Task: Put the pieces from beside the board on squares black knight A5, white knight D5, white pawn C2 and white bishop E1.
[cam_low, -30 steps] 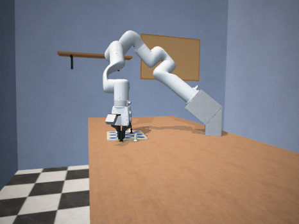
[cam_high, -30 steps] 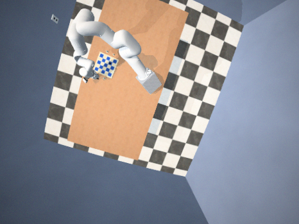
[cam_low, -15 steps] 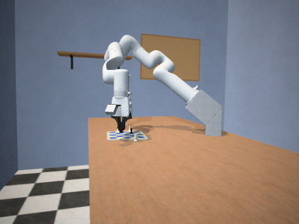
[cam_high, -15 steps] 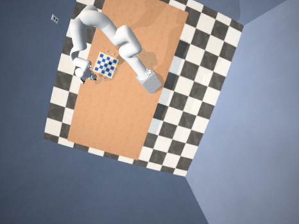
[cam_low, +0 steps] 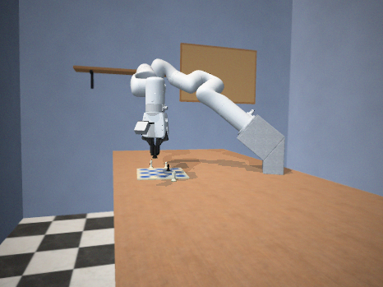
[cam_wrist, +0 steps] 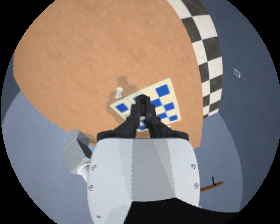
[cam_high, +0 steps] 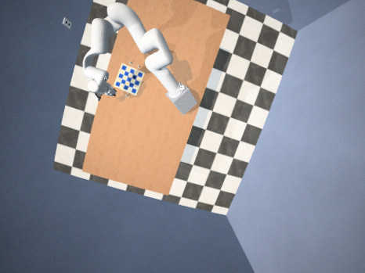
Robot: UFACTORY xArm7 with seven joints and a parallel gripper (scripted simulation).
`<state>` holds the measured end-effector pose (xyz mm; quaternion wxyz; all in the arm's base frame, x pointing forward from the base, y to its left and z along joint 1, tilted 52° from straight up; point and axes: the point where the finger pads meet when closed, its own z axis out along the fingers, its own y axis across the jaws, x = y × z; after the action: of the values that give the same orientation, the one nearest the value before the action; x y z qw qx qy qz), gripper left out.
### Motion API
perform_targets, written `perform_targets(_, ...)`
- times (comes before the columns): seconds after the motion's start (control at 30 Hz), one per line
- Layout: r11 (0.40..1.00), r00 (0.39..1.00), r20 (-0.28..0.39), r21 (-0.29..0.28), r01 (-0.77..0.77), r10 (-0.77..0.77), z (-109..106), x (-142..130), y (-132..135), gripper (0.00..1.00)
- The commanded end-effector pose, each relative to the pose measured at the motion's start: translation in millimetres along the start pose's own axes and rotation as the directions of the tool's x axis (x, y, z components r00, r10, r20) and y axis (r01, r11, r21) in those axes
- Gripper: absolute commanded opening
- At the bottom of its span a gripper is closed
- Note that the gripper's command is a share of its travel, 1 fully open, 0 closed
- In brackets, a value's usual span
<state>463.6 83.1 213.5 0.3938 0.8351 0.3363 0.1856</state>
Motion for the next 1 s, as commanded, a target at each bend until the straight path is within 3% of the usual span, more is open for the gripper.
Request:
perform_targets(0.0, 1.000, 1.000, -0.017, 0.003, 0.005, -0.005, -5, -1, -1, 0.00)
perform_targets(0.07, 1.000, 1.000, -0.017, 0.004, -0.016, 0.016, -5, -4, 4, 0.00)
perform_targets(0.2, 0.977, 0.977, -0.016, 0.008, -0.211, 0.211, -9, -29, 50, 0.00)
perform_targets(0.27, 0.969, 0.969, -0.016, 0.007, -0.248, 0.248, -10, -34, 58, 0.00)
perform_targets(0.97, 0.963, 0.963, -0.016, 0.007, -0.269, 0.269, -6, -37, 63, 0.00)
